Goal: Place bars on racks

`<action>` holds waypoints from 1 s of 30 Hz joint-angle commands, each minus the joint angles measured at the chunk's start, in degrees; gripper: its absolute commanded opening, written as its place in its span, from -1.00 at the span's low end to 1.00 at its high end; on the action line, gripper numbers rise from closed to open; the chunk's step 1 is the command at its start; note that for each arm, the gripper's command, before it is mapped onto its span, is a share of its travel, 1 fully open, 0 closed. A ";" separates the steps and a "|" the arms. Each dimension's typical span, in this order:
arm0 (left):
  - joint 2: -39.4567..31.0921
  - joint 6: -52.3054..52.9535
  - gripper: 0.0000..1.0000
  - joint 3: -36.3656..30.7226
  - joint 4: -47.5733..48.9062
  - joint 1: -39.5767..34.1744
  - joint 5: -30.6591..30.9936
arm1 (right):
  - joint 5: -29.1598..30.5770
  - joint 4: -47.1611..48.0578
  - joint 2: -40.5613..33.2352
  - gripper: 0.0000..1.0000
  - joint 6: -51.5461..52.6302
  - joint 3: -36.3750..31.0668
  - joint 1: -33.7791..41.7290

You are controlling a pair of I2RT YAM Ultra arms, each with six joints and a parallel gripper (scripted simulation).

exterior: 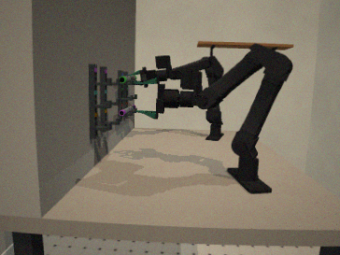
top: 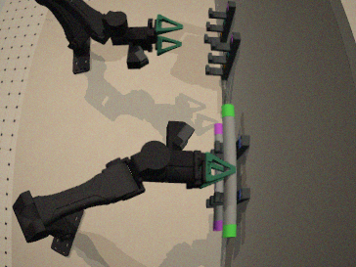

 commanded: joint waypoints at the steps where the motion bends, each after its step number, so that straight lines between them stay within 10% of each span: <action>1: 0.36 -0.04 1.00 -0.58 0.61 -0.51 -0.34 | -0.30 2.25 -2.29 -1.00 0.02 2.97 -0.64; 30: 0.36 -0.04 1.00 -0.58 0.61 -0.51 -0.34 | 0.02 -1.67 -2.93 -1.00 0.08 6.23 -0.32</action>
